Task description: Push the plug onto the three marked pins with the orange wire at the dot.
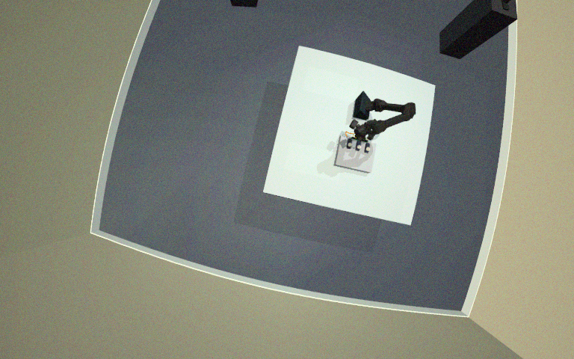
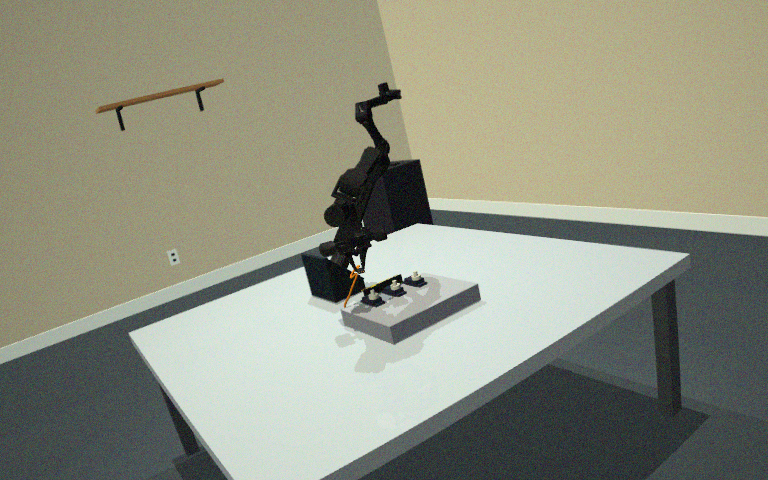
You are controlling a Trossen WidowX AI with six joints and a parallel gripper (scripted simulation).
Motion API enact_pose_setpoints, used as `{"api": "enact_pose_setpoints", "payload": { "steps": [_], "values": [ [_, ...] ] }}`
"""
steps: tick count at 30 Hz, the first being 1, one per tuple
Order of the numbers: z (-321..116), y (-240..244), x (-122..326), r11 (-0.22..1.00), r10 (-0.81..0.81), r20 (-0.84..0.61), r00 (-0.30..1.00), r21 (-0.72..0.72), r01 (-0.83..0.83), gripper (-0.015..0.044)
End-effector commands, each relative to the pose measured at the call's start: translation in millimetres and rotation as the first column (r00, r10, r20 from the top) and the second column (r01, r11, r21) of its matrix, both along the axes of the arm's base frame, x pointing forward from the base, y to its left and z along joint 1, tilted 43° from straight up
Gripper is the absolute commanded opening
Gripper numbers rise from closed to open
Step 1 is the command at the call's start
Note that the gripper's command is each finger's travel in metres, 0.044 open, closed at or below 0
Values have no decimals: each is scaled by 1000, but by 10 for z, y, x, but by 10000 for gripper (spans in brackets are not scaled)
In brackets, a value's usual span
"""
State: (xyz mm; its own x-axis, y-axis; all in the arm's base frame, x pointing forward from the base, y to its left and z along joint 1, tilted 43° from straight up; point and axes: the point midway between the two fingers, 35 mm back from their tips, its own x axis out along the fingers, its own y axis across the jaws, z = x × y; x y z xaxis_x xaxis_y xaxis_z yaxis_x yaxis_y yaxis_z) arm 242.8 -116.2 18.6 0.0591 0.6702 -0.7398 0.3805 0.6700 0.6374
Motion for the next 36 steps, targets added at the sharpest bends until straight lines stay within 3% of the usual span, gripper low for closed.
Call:
{"api": "enact_pose_setpoints", "payload": {
  "steps": [1, 15, 29, 36],
  "values": [
    [3, 58, -150, 998, 61, 52, 997, -7, -60, 0],
    [-3, 299, -597, 969, 247, 217, 945, -41, -244, 0],
    [-294, 569, -567, 969, 247, 218, 944, -40, -244, 0],
    [-295, 552, -341, 969, 247, 219, 944, -41, -244, 0]
  ]
}}
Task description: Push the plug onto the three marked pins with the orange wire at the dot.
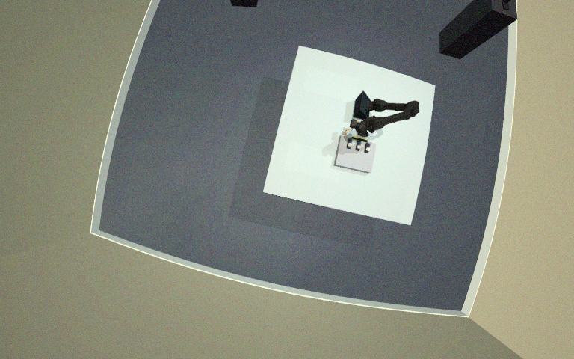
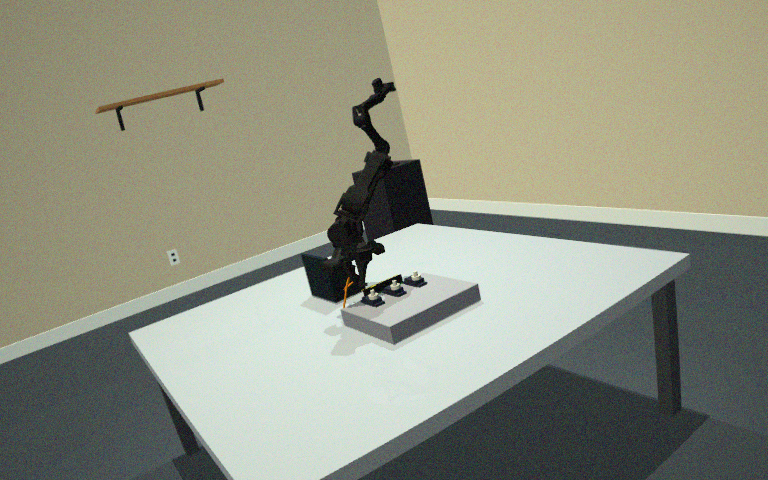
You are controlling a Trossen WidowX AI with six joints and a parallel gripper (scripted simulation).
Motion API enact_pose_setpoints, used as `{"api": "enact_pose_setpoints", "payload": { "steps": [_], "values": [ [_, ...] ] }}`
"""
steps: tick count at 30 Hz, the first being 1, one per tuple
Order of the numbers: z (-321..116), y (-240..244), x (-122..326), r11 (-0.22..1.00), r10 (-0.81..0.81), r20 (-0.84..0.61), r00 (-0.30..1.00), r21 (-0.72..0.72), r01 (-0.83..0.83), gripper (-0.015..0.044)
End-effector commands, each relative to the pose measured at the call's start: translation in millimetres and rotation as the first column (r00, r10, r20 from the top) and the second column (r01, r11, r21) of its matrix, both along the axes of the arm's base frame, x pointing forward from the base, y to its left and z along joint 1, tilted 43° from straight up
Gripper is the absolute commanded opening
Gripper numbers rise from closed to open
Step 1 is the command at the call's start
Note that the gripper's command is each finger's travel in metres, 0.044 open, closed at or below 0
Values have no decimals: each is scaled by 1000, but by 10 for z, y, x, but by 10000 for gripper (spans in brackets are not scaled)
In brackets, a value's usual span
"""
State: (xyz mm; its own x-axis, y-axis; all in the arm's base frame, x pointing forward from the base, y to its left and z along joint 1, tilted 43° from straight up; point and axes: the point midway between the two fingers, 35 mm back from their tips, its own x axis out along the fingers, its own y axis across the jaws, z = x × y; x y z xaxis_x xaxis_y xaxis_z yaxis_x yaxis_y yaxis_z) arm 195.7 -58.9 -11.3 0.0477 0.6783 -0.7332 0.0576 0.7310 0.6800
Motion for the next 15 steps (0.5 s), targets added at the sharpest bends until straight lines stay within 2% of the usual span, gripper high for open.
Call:
{"api": "enact_pose_setpoints", "payload": {
  "steps": [1, 15],
  "values": [
    [4, -23, 173, 1000, -4, 9, 1000, -4, 4, 0],
    [16, -42, 297, 1000, -4, 10, 1000, -4, 4, 0]
  ]
}}
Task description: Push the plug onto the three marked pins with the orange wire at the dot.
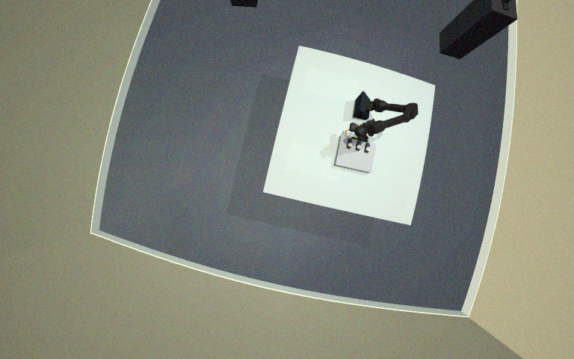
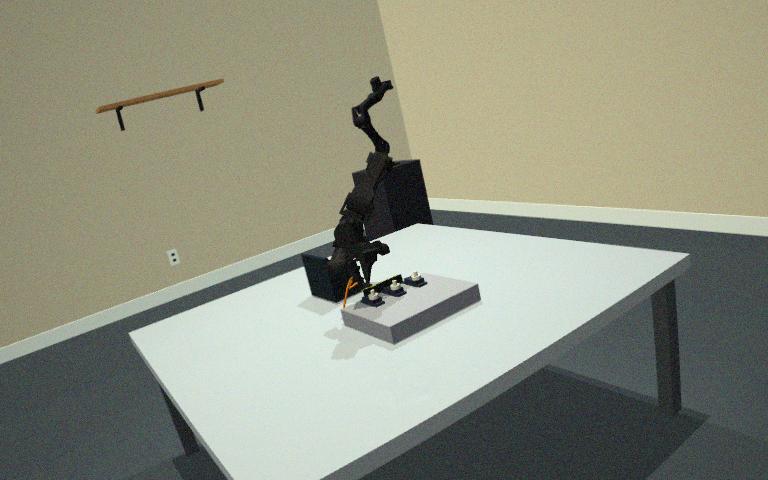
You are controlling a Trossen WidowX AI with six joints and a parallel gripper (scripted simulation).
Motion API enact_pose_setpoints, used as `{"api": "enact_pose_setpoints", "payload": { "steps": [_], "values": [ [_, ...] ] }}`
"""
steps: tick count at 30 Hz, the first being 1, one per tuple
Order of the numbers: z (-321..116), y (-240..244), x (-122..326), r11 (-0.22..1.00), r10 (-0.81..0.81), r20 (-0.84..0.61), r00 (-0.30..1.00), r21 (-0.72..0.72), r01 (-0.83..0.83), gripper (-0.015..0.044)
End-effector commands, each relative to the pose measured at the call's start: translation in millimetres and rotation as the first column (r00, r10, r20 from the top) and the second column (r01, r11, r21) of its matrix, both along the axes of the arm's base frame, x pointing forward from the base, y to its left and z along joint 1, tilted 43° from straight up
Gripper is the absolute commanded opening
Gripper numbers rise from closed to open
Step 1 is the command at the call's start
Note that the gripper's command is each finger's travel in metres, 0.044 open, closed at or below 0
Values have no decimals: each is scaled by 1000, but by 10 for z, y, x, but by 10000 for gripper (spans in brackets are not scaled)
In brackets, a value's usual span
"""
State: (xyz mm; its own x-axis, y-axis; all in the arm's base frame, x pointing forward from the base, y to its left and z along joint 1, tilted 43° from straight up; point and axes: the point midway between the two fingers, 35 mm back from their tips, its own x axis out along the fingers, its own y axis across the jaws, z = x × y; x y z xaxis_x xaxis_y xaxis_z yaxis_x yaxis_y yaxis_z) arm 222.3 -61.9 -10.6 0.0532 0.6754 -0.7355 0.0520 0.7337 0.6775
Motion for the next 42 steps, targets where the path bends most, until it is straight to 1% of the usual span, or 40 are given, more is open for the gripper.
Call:
{"api": "enact_pose_setpoints", "payload": {
  "steps": [1, 31, 39, 42],
  "values": [
    [10, -12, 35, 1000, -4, 2, 1000, 0, 4, 0],
    [27, -30, 222, 1000, -4, 3, 1000, 0, 4, 0],
    [5, -14, 188, 1000, -4, 3, 1000, 0, 4, 210],
    [93, -106, 191, 1000, -4, 3, 1000, -1, 4, 289]
  ]
}}
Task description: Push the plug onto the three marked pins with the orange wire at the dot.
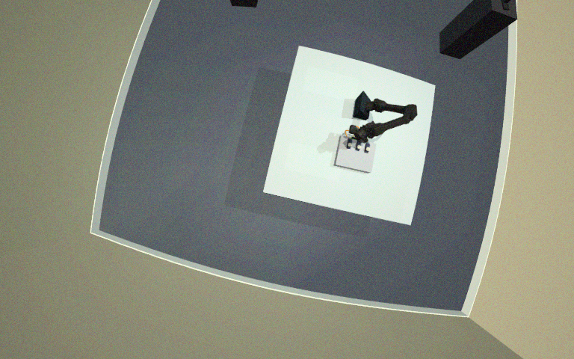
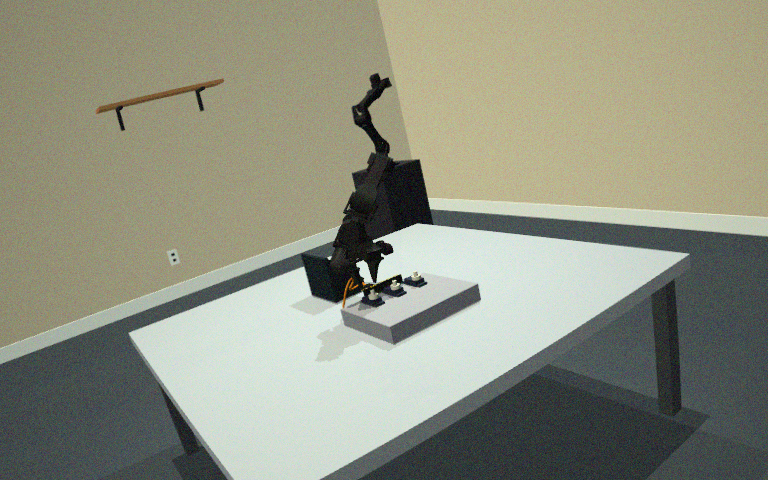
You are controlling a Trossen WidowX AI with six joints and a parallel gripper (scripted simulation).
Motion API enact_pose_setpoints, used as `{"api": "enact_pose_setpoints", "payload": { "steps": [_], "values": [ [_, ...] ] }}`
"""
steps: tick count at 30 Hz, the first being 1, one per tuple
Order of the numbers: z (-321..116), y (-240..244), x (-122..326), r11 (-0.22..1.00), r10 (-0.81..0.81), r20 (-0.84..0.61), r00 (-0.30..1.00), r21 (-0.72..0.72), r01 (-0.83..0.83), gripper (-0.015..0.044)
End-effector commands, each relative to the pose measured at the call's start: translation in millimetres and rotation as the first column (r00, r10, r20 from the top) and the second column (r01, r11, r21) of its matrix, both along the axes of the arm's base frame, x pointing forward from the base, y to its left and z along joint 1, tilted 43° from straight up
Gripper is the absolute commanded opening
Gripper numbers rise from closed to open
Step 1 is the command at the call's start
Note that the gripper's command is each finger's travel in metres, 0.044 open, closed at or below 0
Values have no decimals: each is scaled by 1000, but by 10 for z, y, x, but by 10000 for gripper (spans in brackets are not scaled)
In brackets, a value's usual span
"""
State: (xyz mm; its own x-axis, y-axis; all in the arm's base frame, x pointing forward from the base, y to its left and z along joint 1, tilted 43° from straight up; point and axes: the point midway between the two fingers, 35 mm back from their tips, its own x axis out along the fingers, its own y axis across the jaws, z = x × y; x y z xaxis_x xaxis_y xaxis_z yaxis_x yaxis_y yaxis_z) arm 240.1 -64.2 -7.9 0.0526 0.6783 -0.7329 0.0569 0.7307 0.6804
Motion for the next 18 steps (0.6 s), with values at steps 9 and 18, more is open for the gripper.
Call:
{"api": "enact_pose_setpoints", "payload": {
  "steps": [9, 18],
  "values": [
    [418, -400, -26, 1000, -1, 6, 1000, -6, 1, 440],
    [418, -400, -26, 1000, -1, 6, 1000, -6, 1, 440]
  ]
}}
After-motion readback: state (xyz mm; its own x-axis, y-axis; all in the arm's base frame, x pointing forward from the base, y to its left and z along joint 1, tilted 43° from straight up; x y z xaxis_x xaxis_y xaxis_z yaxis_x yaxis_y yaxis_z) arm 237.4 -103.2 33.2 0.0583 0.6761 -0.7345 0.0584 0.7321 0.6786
